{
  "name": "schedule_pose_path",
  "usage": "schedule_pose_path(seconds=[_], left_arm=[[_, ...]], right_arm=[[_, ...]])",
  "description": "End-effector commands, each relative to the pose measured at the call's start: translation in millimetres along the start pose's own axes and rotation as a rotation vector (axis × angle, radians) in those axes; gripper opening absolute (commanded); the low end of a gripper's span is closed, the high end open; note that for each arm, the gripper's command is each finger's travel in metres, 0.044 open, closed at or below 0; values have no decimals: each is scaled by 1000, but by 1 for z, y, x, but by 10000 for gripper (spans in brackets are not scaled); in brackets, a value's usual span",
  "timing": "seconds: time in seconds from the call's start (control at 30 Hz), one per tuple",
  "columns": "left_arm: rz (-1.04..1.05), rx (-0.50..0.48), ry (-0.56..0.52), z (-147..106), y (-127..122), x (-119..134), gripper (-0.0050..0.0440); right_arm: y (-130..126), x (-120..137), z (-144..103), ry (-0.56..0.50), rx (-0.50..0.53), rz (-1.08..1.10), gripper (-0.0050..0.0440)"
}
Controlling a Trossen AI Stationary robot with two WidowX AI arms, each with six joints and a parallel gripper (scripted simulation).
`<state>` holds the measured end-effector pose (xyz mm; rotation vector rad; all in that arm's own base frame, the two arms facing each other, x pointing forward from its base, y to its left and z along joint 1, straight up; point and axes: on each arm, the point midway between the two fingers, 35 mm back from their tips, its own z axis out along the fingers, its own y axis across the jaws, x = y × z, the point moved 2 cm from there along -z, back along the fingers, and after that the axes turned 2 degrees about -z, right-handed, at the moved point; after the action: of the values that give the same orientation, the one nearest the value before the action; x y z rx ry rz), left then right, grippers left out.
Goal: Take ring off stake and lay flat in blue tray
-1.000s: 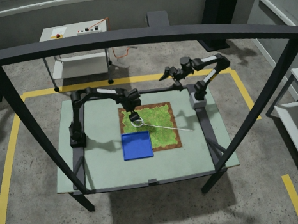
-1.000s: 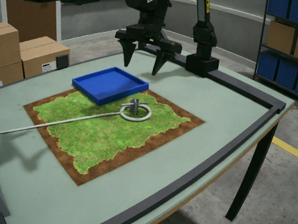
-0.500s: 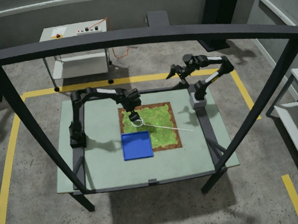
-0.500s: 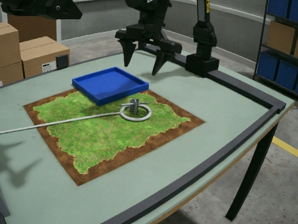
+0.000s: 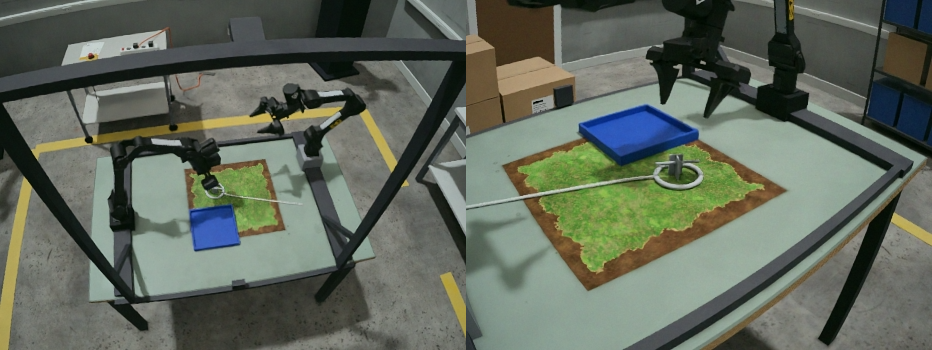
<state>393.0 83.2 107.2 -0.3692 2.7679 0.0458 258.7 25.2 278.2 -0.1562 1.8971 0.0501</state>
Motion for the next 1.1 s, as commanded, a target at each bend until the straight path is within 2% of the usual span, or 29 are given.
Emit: schedule_pose_path(seconds=[0.0,0.33,0.83,0.93,1.0,1.07], left_arm=[[0,0,-26,-8,-1,-6,440],[0,0,-26,-8,-1,-6,440],[0,0,-26,-8,-1,-6,440],[28,1,-12,-4,-3,-8,368],[28,1,-12,-4,-3,-8,368],[79,2,16,2,-5,-7,320]], right_arm=[[-11,-11,12,-88,48,17,440],[-32,-49,18,-365,137,32,440],[-32,-54,16,-386,136,28,440],[-33,-57,16,-387,135,23,440],[-33,-57,16,-387,135,23,440],[-33,-60,15,-376,131,8,440]])
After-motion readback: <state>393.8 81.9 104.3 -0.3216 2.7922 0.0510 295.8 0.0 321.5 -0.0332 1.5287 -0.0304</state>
